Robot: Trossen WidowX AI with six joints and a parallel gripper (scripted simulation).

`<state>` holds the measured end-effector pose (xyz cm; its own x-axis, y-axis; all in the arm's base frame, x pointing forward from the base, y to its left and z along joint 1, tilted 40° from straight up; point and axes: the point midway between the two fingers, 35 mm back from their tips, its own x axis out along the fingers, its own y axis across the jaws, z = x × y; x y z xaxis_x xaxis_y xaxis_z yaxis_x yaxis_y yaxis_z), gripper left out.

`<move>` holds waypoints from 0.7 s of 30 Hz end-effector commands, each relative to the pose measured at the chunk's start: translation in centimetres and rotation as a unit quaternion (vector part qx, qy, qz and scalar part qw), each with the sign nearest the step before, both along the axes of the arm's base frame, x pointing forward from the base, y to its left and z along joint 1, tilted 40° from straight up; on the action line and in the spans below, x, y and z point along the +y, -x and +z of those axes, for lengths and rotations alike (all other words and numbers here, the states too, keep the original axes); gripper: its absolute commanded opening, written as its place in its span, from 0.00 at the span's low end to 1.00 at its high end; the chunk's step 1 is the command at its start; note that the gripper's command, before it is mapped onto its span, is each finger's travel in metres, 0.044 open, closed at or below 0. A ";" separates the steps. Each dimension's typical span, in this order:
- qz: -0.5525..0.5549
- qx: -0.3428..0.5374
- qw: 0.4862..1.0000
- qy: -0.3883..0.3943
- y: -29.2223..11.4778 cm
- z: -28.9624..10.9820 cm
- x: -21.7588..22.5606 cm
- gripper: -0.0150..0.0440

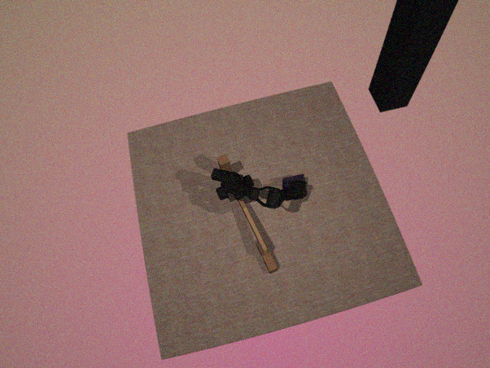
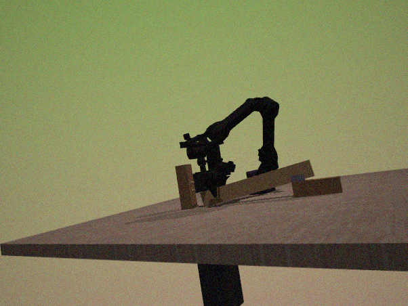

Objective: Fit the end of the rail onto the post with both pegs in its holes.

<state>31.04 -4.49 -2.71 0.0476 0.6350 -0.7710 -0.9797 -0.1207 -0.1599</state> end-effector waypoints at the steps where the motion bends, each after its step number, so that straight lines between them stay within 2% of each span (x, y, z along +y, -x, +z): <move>1: 0.000 0.003 1.000 -0.003 0.1 -0.5 0.6 1.00; 7: 0.001 0.003 1.000 -0.003 0.1 -1.1 1.1 1.00; 21: 0.001 0.003 1.000 -0.003 0.1 -1.1 1.1 0.38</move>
